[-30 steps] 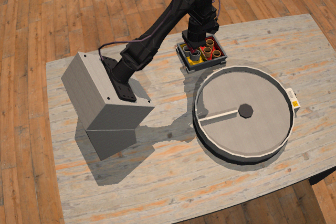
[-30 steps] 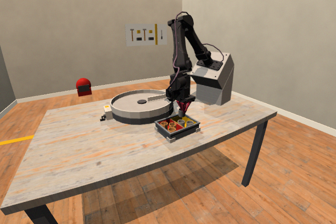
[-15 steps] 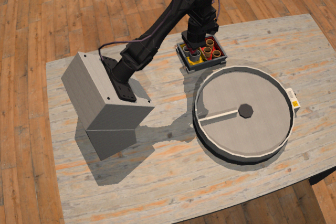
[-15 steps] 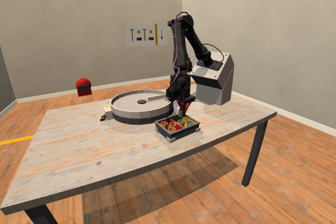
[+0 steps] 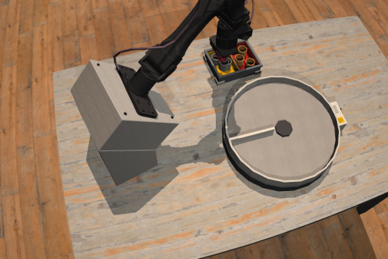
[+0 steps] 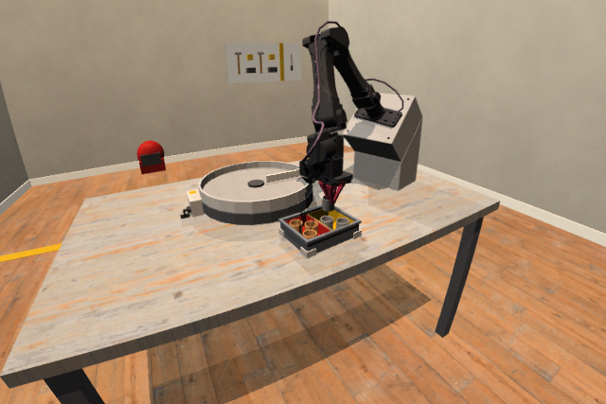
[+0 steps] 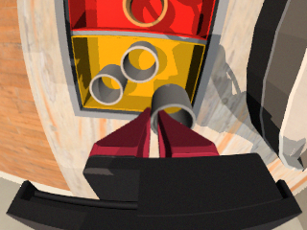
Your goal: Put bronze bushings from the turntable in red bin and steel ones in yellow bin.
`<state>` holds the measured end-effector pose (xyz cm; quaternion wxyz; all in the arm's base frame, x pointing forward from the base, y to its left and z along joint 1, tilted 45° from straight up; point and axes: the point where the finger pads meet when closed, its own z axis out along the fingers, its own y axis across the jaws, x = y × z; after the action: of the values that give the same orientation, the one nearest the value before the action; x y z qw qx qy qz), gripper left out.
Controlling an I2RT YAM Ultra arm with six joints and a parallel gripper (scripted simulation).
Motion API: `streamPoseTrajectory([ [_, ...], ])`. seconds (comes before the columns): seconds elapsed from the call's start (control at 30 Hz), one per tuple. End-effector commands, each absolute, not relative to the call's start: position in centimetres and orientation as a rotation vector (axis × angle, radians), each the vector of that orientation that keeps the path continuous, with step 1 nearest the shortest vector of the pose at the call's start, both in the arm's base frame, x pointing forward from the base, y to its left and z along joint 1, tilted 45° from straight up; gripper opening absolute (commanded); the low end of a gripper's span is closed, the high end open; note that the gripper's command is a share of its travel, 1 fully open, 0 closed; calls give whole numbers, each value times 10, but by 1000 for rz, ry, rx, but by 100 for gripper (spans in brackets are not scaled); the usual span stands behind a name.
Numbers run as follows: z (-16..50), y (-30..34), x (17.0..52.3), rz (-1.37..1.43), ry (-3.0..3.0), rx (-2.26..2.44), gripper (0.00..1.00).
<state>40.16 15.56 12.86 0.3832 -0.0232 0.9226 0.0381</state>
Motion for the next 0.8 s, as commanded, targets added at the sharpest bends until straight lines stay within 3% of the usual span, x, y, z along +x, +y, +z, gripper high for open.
streamPoseTrajectory([
  [0.0,140,156,402,113,2331,-61,0],
  [0.77,135,157,413,114,2325,-54,0],
])
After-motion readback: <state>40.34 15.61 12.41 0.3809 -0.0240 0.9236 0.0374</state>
